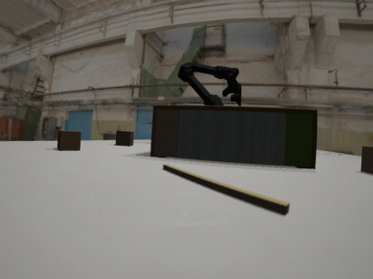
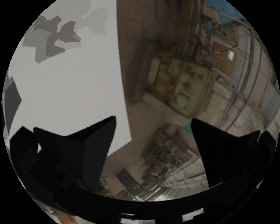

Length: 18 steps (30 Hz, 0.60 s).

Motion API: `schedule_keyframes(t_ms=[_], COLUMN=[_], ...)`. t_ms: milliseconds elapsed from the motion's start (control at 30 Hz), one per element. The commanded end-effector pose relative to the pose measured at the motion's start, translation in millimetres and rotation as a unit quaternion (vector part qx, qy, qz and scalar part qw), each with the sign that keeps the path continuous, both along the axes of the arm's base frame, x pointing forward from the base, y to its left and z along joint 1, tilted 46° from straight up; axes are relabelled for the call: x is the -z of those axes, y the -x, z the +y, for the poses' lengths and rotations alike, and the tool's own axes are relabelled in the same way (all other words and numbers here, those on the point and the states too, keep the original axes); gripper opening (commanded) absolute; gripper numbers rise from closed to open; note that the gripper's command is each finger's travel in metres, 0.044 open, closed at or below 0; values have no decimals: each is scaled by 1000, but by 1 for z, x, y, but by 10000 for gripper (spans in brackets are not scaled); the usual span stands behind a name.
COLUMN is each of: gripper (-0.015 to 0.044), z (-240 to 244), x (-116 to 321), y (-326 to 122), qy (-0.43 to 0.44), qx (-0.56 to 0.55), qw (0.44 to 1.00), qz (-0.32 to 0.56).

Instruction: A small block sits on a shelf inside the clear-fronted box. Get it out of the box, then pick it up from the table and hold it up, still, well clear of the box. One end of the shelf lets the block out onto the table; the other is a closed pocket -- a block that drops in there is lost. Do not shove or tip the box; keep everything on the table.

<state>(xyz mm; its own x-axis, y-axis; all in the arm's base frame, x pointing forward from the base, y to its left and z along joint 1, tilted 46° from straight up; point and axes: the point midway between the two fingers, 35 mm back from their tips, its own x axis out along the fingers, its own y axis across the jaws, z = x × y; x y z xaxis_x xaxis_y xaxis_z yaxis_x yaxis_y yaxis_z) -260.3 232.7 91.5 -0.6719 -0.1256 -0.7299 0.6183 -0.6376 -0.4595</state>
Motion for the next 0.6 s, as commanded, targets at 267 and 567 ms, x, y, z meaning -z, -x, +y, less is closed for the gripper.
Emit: schedule_keyframes(t_ms=[267, 567], gripper=[400, 400], z=[77, 58], x=[66, 97], y=[-172, -313], qy=[170, 291], qx=[381, 587], qw=[879, 670], qz=[-229, -349])
